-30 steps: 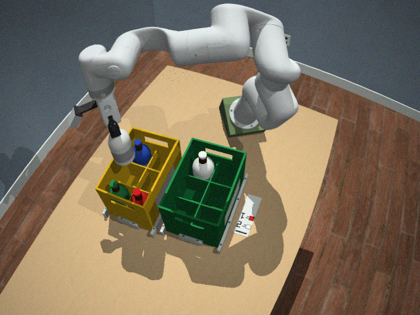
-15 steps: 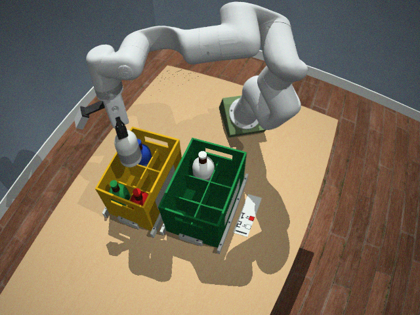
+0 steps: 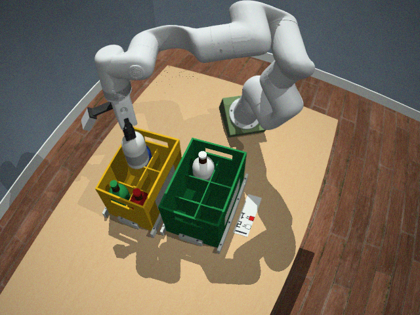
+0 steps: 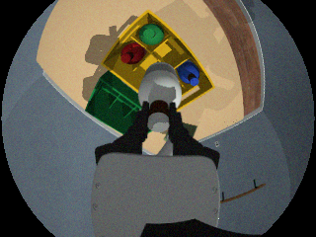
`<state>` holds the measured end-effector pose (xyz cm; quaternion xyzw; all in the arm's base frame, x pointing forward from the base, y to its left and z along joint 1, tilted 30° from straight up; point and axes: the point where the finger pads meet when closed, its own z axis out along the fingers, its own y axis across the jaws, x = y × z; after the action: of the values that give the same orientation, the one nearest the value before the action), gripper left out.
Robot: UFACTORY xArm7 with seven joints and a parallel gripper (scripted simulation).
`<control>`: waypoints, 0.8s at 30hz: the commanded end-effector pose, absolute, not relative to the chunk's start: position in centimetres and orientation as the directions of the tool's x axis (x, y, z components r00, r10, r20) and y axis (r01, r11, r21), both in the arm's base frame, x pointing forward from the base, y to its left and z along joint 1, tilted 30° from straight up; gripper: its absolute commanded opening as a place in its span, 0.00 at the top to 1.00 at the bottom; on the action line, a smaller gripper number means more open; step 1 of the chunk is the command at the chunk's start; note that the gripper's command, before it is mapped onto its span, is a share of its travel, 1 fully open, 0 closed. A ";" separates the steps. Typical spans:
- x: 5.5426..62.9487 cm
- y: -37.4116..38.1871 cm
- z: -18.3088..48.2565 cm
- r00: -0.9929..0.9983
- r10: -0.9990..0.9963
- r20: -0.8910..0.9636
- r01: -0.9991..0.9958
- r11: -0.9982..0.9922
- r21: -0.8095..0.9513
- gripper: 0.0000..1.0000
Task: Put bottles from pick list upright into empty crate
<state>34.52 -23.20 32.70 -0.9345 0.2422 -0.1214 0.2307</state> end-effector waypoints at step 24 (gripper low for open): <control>32.6 -19.1 33.9 0.851 -0.511 0.120 -0.397 -0.776 -0.489 1.00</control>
<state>32.85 -19.59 33.60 -0.9345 0.2425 -0.1215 0.2306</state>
